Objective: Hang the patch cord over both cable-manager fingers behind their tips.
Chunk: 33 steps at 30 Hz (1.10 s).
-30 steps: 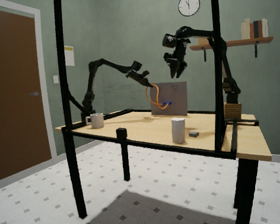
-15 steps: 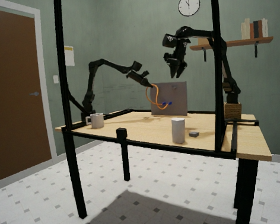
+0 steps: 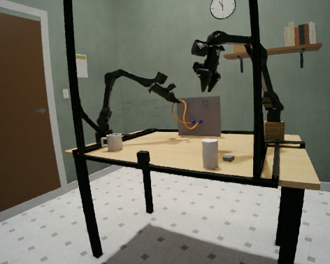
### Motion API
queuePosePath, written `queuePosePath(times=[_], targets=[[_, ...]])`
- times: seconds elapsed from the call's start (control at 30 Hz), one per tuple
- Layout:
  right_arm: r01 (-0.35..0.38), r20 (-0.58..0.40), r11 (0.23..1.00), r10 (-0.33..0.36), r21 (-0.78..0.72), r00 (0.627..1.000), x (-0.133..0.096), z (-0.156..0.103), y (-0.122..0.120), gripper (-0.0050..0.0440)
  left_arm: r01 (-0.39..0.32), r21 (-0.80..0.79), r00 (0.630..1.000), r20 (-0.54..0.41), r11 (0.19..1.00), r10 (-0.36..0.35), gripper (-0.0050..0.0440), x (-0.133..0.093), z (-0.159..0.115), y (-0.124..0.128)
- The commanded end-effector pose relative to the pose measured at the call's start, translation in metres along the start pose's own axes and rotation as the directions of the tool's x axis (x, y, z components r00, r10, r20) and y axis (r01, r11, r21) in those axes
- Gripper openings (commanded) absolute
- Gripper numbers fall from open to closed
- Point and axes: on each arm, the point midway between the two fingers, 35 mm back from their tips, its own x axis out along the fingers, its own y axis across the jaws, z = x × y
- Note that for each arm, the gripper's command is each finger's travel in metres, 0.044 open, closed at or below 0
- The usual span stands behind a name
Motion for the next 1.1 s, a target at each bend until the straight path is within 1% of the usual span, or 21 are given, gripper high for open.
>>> queuePosePath(times=[0.0,0.77,1.07], targets=[[-0.021,0.016,1.0,0.021,0.005,1.0,-0.009,0.0,0.0,0.044,-0.002,-0.004,1.0,-0.001,1.0,0.002,0.0025,0.001,-0.002,0.002],[-0.021,0.016,1.0,0.021,0.005,1.0,-0.009,0.0,0.0,0.044,-0.001,-0.001,1.0,-0.001,1.0,0.001,0.0025,0.016,-0.023,0.007],[-0.021,0.016,1.0,0.021,0.005,1.0,-0.009,0.0,0.0,0.044,-0.002,-0.001,1.0,0.0,1.0,0.002,0.0025,0.017,-0.026,0.007]])
